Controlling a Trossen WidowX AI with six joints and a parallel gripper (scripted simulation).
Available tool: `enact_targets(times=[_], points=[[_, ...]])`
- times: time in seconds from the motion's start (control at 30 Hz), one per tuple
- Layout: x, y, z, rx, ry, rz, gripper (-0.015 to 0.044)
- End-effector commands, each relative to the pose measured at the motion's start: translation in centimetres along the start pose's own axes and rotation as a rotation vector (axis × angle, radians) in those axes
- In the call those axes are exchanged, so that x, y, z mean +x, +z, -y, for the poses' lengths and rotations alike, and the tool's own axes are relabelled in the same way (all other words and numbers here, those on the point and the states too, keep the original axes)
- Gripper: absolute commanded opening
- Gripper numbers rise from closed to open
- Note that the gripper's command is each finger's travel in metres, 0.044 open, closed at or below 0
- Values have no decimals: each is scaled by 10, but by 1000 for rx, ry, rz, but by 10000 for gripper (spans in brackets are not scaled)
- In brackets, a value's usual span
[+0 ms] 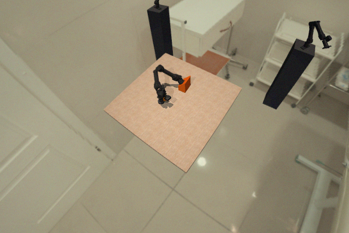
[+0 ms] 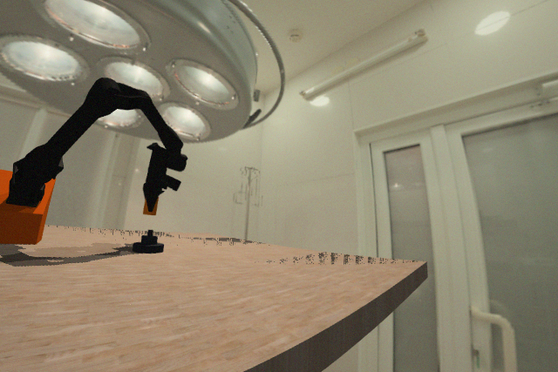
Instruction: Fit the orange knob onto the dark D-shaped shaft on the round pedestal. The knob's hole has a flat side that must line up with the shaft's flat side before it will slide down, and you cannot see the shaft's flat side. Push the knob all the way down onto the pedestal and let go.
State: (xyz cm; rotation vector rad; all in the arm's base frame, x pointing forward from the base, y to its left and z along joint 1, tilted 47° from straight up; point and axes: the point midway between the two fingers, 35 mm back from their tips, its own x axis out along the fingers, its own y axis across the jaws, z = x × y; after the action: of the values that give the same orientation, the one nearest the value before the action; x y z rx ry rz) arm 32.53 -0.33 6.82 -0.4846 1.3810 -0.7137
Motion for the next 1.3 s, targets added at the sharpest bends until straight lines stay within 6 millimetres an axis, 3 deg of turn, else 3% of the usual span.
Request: enact_targets(times=[0.0, 0.63, 0.8, 1.07, 1.27], points=[[1, 3, 16, 4, -4, 12, 0], [14, 3, 74, 10, -36, 15, 0], [18, 3, 74, 10, -36, 15, 0], [40, 3, 75, 10, -37, 15, 0], [37, 4, 76, 13, -37, 15, 0]])
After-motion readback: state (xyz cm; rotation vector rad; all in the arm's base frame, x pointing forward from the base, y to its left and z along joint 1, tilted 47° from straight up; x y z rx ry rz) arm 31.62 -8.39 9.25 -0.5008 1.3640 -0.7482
